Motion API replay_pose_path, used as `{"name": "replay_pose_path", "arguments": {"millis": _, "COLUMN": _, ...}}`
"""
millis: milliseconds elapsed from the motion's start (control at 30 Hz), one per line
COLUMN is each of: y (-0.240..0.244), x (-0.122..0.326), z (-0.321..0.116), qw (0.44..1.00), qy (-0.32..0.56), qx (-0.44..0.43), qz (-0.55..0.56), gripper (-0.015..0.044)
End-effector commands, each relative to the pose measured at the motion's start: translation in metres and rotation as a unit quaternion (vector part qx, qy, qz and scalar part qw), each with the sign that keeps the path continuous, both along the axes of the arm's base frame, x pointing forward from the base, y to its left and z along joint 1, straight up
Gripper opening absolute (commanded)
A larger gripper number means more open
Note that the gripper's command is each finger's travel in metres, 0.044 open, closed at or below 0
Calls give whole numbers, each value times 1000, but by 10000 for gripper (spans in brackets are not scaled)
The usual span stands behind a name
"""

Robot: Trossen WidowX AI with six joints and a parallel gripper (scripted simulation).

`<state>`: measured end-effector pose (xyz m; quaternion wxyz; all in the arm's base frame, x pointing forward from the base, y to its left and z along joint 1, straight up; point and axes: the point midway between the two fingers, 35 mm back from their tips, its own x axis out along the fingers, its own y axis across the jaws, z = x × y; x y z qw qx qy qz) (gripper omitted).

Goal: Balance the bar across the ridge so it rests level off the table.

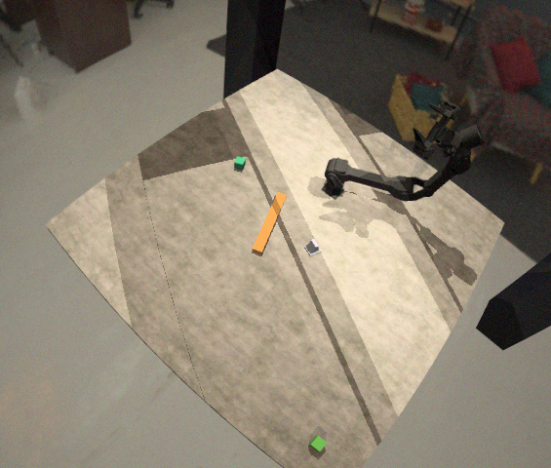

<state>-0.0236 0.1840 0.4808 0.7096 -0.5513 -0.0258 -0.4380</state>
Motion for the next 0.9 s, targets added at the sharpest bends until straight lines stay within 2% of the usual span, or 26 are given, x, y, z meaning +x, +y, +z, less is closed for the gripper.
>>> {"name": "replay_pose_path", "arguments": {"millis": 0, "y": -1, "x": 0, "z": 0, "qw": 1000, "qy": 0, "qx": 1, "qz": 0, "gripper": 374}}
{"name": "replay_pose_path", "arguments": {"millis": 67, "y": -5, "x": 1, "z": 2, "qw": 1000, "qy": 1, "qx": 7, "qz": 3, "gripper": 321}}
{"name": "replay_pose_path", "arguments": {"millis": 100, "y": -9, "x": 1, "z": 3, "qw": 1000, "qy": 3, "qx": 13, "qz": 5, "gripper": 315}}
{"name": "replay_pose_path", "arguments": {"millis": 867, "y": -160, "x": 54, "z": 19, "qw": 967, "qy": 72, "qx": 230, "qz": 82, "gripper": 315}}
